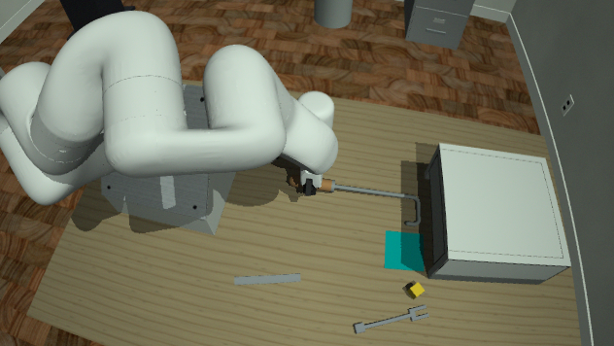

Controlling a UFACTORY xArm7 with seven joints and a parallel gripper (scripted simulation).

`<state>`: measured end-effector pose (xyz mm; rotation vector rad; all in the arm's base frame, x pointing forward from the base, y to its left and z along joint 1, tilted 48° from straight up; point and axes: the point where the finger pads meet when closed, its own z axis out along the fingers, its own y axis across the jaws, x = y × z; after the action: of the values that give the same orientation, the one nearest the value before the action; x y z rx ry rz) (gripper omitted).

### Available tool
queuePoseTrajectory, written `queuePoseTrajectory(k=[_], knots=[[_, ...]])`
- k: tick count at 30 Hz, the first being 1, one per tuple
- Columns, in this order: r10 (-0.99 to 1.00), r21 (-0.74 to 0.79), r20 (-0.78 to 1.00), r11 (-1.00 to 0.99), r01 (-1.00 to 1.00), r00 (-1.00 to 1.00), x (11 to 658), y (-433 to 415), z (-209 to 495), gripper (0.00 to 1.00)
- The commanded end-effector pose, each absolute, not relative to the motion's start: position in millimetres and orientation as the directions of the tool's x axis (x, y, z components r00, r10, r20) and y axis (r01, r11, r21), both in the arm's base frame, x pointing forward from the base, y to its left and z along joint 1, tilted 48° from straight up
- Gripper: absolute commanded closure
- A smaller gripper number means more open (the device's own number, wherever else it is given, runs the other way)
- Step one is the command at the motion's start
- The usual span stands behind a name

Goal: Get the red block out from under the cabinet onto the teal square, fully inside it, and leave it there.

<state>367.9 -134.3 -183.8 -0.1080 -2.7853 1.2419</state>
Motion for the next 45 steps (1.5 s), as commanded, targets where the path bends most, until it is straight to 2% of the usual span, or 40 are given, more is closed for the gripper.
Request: queuePoseTrajectory(k=[1, 25, 45], knots=[[0.098, -0.743, 0.051, 0.669, 0.028, -0.994, 369.5, -132.4, -183.8, 1.0], [0.098, -0.743, 0.051, 0.669, 0.028, -0.994, 374.1, -132.9, -184.0, 1.0], [0.098, -0.743, 0.051, 0.669, 0.028, -0.994, 403.4, -135.7, -185.6, 1.0]])
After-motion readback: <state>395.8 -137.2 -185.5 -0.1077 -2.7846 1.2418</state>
